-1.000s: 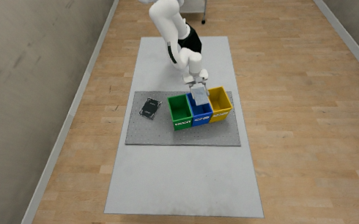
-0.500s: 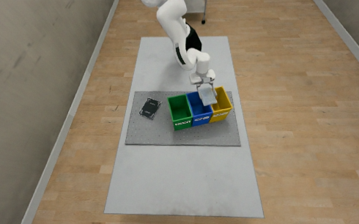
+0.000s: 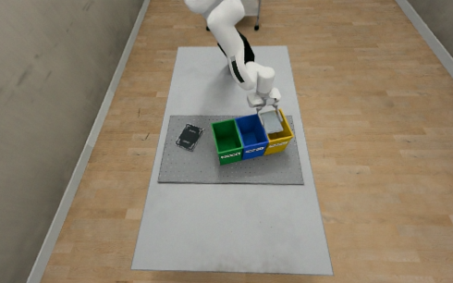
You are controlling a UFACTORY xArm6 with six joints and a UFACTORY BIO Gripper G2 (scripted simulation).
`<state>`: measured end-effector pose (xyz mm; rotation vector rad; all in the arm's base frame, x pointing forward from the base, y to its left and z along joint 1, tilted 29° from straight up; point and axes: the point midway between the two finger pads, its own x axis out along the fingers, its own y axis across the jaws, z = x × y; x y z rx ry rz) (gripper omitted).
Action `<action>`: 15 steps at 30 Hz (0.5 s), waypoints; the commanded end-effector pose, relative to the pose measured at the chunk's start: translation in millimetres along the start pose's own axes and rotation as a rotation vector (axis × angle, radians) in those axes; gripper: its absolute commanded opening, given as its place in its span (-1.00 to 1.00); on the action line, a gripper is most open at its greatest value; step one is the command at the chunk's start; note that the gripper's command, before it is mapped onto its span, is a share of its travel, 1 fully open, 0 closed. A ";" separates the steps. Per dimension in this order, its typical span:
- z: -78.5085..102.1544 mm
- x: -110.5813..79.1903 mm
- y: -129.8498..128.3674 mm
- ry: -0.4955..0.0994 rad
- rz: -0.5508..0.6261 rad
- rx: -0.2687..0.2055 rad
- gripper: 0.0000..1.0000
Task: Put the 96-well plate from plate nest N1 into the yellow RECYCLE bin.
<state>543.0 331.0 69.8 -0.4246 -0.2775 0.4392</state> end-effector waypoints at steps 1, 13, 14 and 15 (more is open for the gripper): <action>1.1 4.3 8.7 -0.003 -0.001 0.000 -1.00; 0.7 11.0 29.9 -0.003 -0.001 0.001 -1.00; 0.7 11.0 29.9 -0.003 -0.001 0.001 -1.00; 0.7 10.9 29.9 -0.003 -0.001 0.001 -1.00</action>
